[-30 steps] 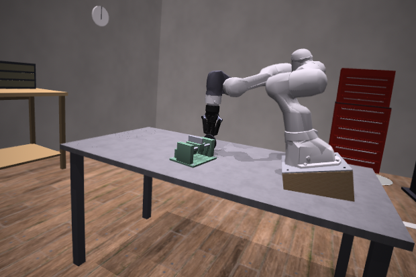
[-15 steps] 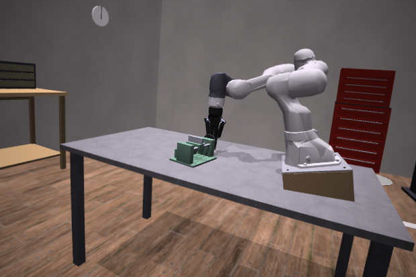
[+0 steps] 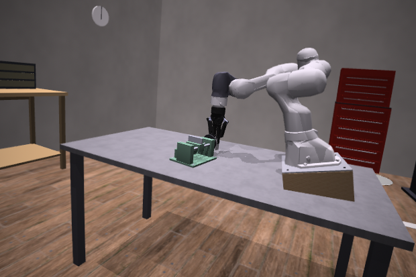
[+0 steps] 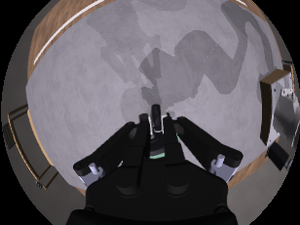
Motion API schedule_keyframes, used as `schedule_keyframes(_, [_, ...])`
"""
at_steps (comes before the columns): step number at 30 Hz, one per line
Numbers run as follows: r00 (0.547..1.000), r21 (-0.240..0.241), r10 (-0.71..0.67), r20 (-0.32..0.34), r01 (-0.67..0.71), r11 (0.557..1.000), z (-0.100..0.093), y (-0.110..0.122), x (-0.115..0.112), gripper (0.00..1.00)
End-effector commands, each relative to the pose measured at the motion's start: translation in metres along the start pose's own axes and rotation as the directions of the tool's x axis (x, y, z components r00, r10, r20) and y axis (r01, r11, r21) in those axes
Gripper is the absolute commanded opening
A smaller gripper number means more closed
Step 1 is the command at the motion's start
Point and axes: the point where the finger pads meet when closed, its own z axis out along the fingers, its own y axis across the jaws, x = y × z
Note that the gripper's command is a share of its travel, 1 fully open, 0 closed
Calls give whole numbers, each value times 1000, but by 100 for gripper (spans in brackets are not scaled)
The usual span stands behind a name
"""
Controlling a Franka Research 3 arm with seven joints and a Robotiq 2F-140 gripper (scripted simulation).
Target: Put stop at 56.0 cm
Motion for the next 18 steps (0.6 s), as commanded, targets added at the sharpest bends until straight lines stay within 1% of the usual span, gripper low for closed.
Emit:
schedule_keyframes(1, [1000,-4,4,1,-4,1000,-3,5,-1,4])
schedule_keyframes(18, [1000,-4,4,1,-4,1000,-18,13,-1,4])
